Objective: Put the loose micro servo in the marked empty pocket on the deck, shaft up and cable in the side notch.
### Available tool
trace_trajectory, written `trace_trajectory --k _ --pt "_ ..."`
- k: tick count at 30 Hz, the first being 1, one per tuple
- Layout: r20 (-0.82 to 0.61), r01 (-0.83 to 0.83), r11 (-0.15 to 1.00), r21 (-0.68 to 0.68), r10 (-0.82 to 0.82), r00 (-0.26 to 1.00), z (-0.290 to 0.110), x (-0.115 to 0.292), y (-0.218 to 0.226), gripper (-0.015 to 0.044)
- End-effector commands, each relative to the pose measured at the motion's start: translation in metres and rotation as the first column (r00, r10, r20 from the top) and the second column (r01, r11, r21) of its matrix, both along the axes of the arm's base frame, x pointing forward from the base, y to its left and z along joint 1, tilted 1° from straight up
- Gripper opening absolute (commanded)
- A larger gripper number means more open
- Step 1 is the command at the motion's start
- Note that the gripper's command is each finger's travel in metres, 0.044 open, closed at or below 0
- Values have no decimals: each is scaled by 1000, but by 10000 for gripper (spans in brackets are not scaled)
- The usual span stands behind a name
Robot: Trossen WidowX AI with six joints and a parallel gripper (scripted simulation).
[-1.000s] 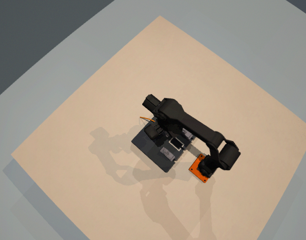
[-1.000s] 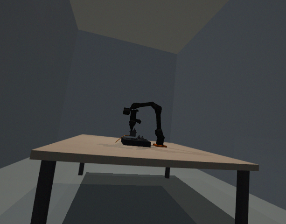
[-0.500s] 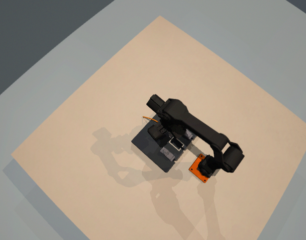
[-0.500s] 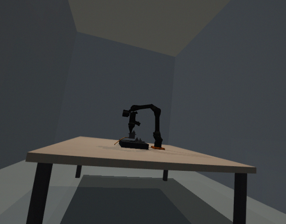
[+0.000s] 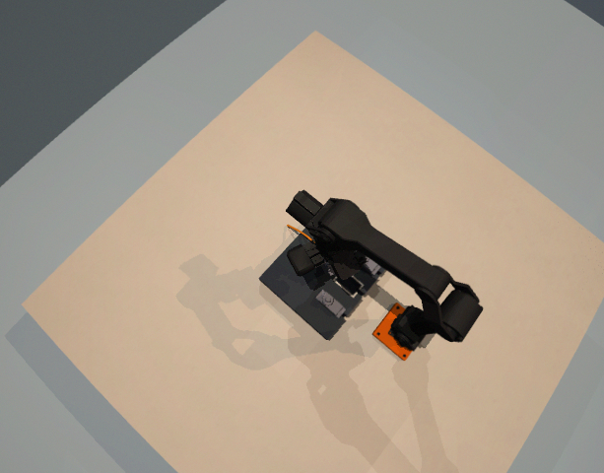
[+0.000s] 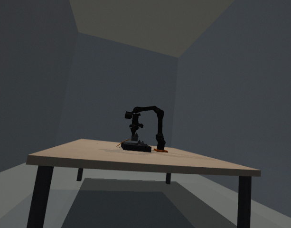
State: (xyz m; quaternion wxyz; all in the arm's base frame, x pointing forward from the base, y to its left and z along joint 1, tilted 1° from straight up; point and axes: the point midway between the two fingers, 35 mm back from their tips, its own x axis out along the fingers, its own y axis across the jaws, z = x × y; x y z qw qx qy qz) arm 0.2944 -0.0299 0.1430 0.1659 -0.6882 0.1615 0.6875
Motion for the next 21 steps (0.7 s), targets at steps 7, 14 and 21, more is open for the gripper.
trace_trajectory --k 7,14,21 --pt "3 313 950 0 -313 950 1 0 0 0" --pt "2 533 846 1 -533 846 1 0 0 0" --pt "0 720 694 2 -720 694 1 0 0 0"
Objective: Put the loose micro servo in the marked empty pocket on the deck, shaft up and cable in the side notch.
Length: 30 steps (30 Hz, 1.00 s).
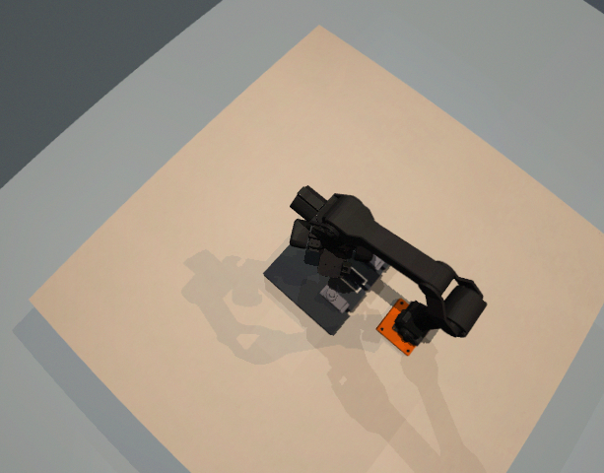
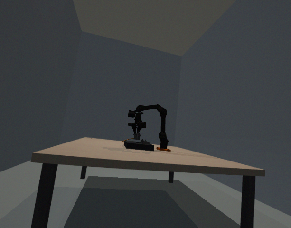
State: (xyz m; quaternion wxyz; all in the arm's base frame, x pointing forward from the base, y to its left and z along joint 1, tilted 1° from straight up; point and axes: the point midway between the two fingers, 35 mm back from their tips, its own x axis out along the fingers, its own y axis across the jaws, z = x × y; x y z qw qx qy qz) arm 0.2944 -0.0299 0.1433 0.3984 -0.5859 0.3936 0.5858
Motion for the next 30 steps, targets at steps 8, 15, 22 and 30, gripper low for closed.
trace_trajectory --k 8,15,22,30 --pt "2 353 936 0 -353 936 1 0 0 0" --pt "0 567 824 1 -567 824 1 0 0 0" --pt "-1 748 663 2 -748 663 1 0 0 0" --pt "-3 901 433 2 -901 433 1 0 0 0"
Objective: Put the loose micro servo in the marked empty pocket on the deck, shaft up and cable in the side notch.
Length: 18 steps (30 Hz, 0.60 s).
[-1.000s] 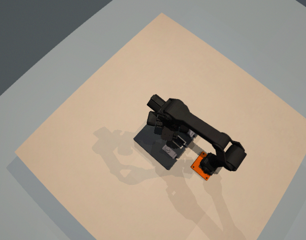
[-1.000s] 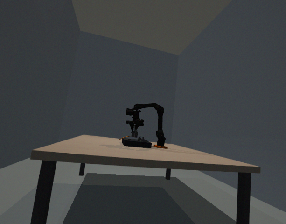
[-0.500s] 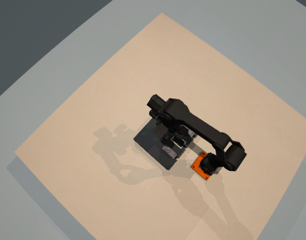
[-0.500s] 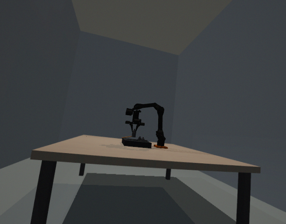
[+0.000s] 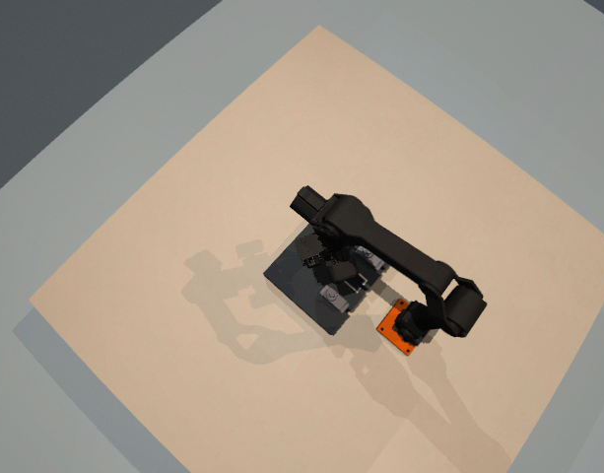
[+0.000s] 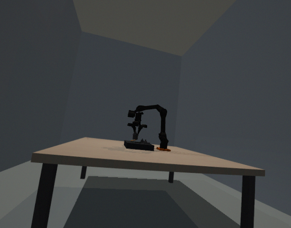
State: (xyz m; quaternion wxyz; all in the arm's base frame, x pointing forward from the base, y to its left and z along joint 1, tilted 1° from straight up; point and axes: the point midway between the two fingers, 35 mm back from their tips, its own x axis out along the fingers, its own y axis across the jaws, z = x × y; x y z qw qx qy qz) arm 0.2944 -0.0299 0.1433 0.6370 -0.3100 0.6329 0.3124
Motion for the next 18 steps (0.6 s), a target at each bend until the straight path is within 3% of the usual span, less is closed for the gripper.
trace_trajectory --k 1,9,18 --pt "3 116 993 -2 -116 993 1 0 0 0" --pt "2 384 923 0 -384 923 1 0 0 0" --pt "0 649 761 1 -649 761 1 0 0 0"
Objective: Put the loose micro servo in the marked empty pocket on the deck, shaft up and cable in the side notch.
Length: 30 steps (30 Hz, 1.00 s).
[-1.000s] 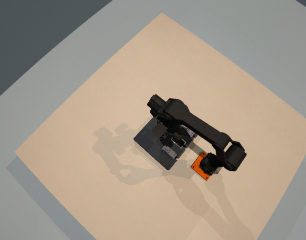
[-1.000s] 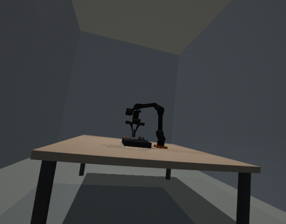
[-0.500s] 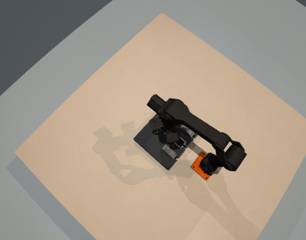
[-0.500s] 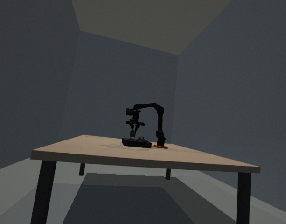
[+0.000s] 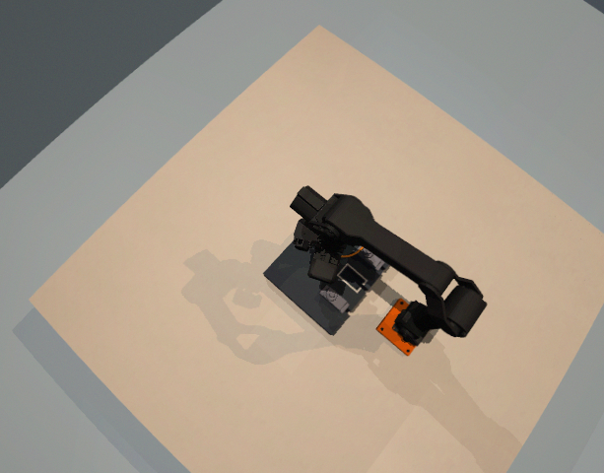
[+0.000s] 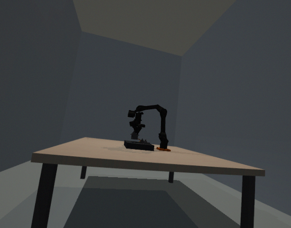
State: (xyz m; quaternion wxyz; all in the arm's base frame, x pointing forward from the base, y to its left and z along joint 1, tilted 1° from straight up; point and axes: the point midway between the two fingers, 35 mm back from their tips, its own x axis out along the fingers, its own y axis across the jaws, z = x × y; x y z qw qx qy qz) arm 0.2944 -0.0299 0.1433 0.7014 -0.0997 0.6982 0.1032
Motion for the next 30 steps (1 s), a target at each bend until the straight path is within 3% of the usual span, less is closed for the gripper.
trace_trajectory --k 1,10,17,30 --pt "3 117 993 -2 -117 993 1 0 0 0" --pt "1 395 919 0 -395 919 1 0 0 0" --pt "1 400 917 0 -400 917 1 -6 1 0" --pt "-3 400 917 -1 -400 917 0 -56 7 0"
